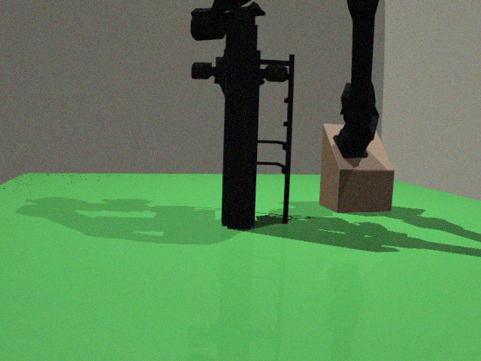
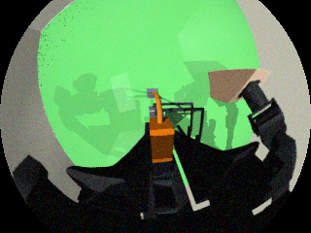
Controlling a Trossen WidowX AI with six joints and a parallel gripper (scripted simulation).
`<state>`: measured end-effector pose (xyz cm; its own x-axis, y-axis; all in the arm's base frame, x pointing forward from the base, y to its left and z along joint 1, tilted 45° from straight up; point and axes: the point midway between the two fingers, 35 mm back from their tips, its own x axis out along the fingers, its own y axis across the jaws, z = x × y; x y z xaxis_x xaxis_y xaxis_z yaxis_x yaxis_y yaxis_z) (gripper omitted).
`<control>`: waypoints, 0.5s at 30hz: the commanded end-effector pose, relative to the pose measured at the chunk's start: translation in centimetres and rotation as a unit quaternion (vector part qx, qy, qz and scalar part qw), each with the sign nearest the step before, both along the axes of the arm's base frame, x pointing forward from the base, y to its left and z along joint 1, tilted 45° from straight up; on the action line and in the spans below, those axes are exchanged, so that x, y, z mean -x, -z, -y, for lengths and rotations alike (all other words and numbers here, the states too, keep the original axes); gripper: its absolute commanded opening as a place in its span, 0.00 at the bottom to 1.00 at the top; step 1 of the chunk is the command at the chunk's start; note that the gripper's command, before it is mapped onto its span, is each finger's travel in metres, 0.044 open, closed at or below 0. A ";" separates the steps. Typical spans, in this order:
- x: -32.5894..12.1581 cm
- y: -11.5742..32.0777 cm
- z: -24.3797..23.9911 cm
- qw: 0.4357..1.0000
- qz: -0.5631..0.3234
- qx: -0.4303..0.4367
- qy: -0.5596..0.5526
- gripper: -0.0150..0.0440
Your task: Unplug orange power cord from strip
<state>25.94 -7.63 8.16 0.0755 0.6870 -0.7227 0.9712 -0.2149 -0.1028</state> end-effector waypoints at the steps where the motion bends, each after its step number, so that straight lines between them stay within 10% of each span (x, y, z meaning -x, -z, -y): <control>1: 0.0 0.0 0.0 1.000 -0.001 0.000 0.000 0.36; 15: 0.1 0.6 0.7 1.000 -0.001 0.000 0.001 0.25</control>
<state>25.95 -7.65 8.11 0.0744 0.6922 -0.7179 0.9707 -0.2152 -0.1068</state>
